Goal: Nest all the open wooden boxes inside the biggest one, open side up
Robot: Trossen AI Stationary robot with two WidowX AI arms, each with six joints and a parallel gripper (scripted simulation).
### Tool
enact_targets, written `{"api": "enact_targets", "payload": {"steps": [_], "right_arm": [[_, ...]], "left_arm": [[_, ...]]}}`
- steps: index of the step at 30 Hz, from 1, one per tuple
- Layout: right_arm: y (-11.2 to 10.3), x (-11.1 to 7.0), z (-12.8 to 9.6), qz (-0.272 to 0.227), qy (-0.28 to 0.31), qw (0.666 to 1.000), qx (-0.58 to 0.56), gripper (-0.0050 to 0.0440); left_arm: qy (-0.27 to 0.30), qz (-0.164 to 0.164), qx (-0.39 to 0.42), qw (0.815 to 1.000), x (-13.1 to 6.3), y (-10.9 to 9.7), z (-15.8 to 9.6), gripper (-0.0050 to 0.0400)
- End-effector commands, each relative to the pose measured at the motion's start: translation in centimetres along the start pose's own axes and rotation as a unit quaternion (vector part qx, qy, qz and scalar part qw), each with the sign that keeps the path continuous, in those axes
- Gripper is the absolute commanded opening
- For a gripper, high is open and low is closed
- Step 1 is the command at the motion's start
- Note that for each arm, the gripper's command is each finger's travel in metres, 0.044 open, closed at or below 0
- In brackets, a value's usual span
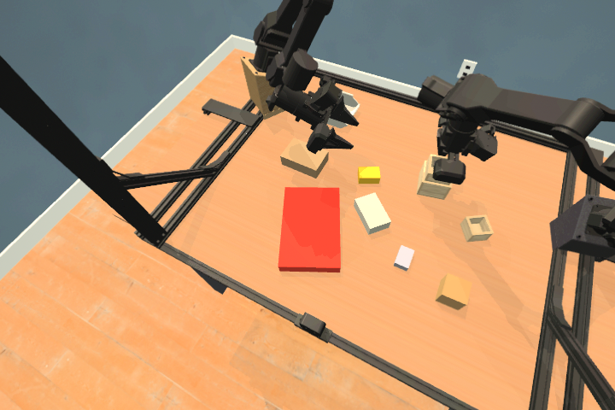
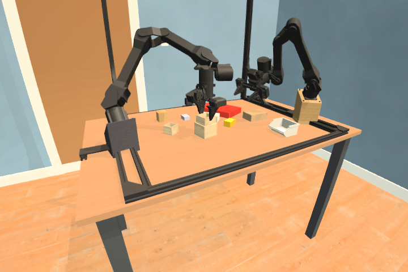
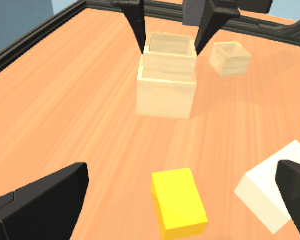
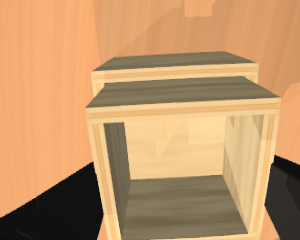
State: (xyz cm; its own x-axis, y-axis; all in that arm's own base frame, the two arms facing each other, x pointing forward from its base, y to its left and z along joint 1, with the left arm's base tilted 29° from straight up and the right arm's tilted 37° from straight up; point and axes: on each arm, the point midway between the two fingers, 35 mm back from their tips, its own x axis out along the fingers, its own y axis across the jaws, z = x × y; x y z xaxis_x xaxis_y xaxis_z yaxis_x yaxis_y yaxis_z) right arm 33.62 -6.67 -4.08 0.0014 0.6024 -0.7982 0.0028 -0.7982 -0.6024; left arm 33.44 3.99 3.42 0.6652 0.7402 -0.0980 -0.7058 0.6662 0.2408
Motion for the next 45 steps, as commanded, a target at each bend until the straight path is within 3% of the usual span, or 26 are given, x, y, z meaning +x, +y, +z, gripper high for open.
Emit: {"api": "enact_targets", "payload": {"steps": [1,45], "right_arm": [[-0.05,0.16,0.09,-0.002,-0.001,1.000,0.003,0.0000],[-0.06,1.04,0.09,-0.002,-0.001,1.000,0.003,0.0000]], "left_arm": [[0.000,0.003,-0.002,1.000,0.00,0.09,0.01,0.0400],[0.000,0.003,-0.002,1.000,0.00,0.09,0.01,0.0400]]}}
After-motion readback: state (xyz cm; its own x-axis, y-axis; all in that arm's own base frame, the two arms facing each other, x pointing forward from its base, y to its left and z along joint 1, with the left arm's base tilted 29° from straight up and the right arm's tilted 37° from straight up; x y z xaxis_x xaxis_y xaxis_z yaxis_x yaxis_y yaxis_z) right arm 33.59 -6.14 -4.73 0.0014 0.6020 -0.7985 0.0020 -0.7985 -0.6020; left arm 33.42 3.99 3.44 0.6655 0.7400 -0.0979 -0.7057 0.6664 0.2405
